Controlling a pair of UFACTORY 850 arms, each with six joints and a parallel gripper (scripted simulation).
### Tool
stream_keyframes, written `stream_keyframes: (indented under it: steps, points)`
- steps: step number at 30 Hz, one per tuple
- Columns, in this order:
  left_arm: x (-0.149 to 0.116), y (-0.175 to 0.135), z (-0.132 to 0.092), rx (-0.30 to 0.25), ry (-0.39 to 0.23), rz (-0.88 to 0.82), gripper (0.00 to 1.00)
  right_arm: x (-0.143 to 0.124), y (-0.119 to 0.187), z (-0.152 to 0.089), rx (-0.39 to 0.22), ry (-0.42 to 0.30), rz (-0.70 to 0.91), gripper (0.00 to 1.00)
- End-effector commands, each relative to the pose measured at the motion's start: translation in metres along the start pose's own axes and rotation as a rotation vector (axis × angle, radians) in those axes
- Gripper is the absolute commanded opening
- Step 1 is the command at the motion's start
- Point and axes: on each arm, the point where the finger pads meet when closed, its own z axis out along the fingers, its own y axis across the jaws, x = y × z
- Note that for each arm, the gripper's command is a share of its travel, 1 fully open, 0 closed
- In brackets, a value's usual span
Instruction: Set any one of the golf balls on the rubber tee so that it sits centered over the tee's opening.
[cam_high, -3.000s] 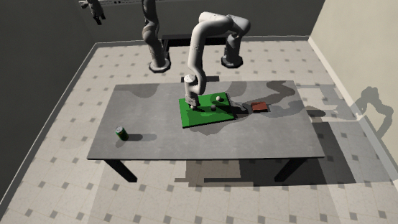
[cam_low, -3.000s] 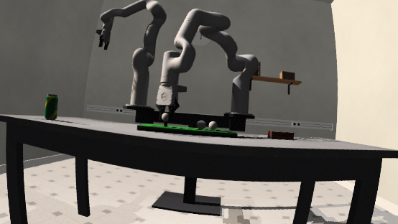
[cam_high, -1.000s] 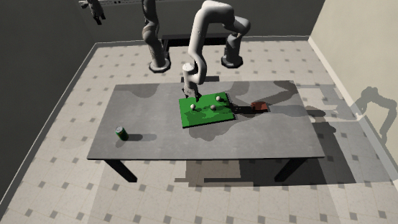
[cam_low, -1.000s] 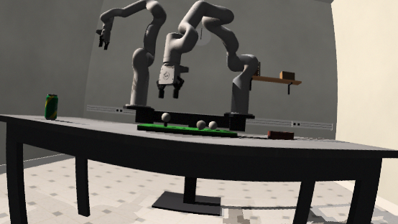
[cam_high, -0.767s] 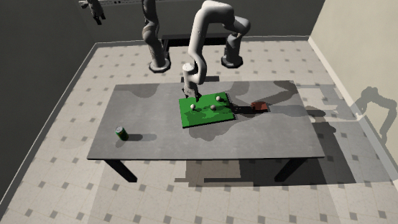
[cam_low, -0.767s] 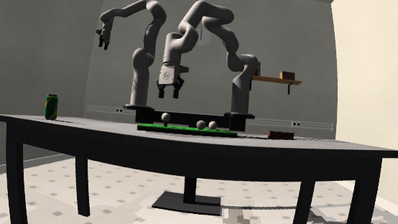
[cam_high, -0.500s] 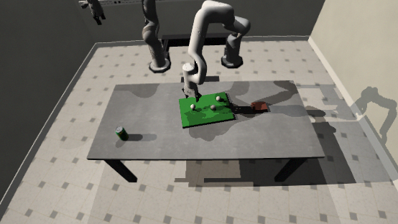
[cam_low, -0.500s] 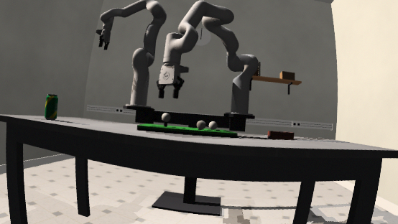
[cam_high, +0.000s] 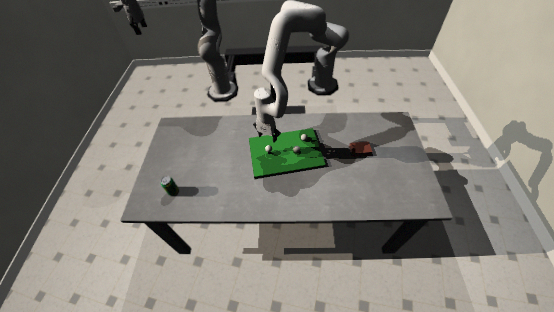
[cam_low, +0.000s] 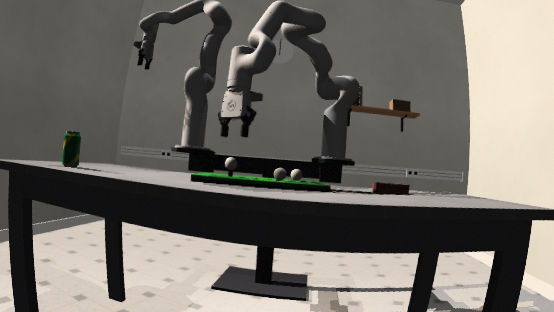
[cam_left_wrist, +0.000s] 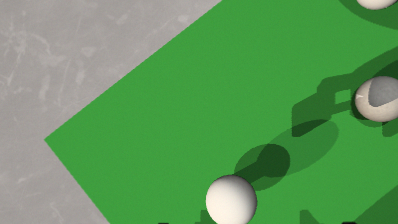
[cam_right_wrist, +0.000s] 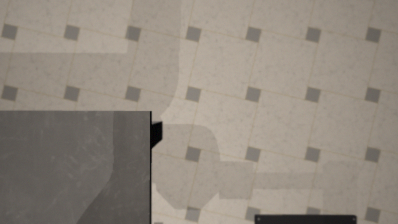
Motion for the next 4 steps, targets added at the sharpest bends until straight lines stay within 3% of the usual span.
stream_keyframes:
  steps: [1, 4]
  points:
    - [-0.0009, -0.0001, -0.001, 0.0, -0.002, 0.0, 1.0, 0.0004, 0.0, -0.0009, 0.0, 0.002, 0.0, 1.0]
    - [-0.0009, -0.0001, -0.001, 0.0, -0.002, 0.0, 1.0, 0.0004, 0.0, -0.0009, 0.0, 0.002, 0.0, 1.0]
